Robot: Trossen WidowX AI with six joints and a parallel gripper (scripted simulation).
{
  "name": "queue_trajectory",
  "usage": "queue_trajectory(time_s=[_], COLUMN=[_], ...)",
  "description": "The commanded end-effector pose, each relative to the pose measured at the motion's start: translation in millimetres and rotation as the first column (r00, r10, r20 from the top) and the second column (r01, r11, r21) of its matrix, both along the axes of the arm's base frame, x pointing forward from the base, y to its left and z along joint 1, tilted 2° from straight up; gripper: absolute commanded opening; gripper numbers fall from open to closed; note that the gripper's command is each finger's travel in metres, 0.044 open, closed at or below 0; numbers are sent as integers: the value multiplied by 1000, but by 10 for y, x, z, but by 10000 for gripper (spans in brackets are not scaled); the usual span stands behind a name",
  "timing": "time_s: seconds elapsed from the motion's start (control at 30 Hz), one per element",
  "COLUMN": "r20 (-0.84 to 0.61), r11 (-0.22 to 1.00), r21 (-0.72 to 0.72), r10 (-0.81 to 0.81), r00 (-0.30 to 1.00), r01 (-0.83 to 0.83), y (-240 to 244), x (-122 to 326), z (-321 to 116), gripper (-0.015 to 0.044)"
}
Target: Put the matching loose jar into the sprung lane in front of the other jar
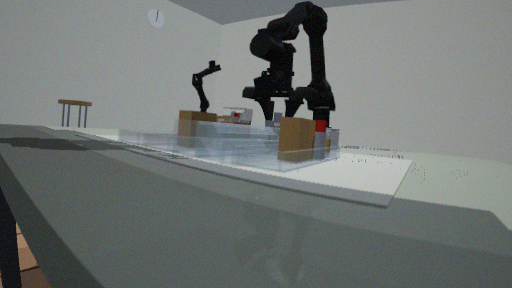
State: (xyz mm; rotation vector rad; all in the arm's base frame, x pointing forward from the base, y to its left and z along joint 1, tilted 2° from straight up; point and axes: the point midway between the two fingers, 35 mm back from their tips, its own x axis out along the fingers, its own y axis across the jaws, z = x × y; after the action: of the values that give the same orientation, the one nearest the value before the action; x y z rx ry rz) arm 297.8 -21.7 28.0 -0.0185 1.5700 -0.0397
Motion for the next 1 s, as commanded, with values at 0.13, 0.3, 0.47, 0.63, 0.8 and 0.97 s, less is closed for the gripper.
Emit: queue_trajectory(time_s=[0.13,0.3,0.47,0.63,0.8,0.97], r20=[24,24,24,24,24,24], r11=[1000,1000,1000,1000,1000,1000], r21=[-4,-4,-4,-4,-4,-4], r10=[2,2,2,2,2,2], r00=[1000,1000,1000,1000,1000,1000], r01=[-2,-2,-2,-2,-2,-2], y=[-7,-7,-7,-8,-8,-8], x=[98,119,140,161,182,202], z=[29,31,32,33,36,38], gripper=[0,0,0,0,0,0])
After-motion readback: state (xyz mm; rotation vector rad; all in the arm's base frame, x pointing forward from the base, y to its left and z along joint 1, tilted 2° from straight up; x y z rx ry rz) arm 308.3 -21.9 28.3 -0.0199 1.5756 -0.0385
